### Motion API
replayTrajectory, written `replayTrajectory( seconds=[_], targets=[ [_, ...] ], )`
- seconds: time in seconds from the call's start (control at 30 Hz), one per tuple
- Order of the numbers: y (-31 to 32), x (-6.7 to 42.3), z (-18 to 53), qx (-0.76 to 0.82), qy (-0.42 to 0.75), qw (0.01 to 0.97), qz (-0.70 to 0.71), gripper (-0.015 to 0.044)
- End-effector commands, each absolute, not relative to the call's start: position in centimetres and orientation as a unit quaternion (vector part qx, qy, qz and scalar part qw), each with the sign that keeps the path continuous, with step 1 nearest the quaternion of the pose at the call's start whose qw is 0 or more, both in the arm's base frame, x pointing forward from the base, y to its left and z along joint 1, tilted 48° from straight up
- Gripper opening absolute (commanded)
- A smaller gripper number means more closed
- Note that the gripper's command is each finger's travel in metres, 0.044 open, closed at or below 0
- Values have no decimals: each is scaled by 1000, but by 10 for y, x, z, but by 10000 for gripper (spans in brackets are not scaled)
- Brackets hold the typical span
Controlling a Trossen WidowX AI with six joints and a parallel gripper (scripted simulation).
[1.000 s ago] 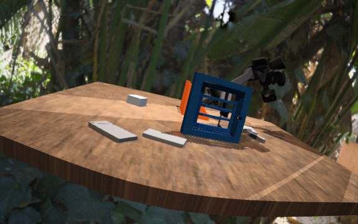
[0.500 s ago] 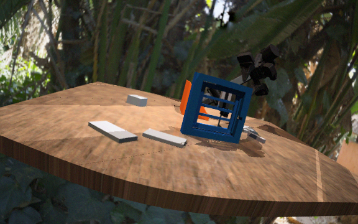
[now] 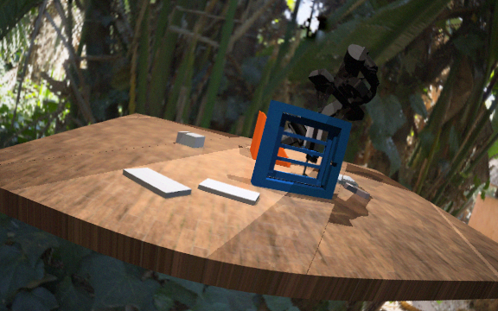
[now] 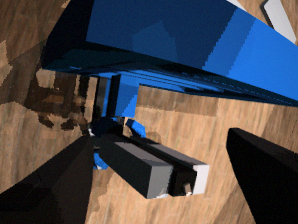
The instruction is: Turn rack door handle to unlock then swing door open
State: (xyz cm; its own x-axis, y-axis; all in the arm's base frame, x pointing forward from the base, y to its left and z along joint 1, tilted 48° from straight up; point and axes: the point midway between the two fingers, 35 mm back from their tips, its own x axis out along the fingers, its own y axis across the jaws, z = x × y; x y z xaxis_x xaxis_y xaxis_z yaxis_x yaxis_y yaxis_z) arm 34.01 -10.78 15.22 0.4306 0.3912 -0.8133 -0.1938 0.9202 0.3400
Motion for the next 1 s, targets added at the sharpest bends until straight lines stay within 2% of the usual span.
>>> replayTrajectory(
  seconds=[0.0,0.57,0.97],
  targets=[
    [-115,336,148,130,514,824,199,294],
    [-144,321,142,287,506,764,278,294],
    [-138,324,135,294,521,750,282,294]
  ],
)
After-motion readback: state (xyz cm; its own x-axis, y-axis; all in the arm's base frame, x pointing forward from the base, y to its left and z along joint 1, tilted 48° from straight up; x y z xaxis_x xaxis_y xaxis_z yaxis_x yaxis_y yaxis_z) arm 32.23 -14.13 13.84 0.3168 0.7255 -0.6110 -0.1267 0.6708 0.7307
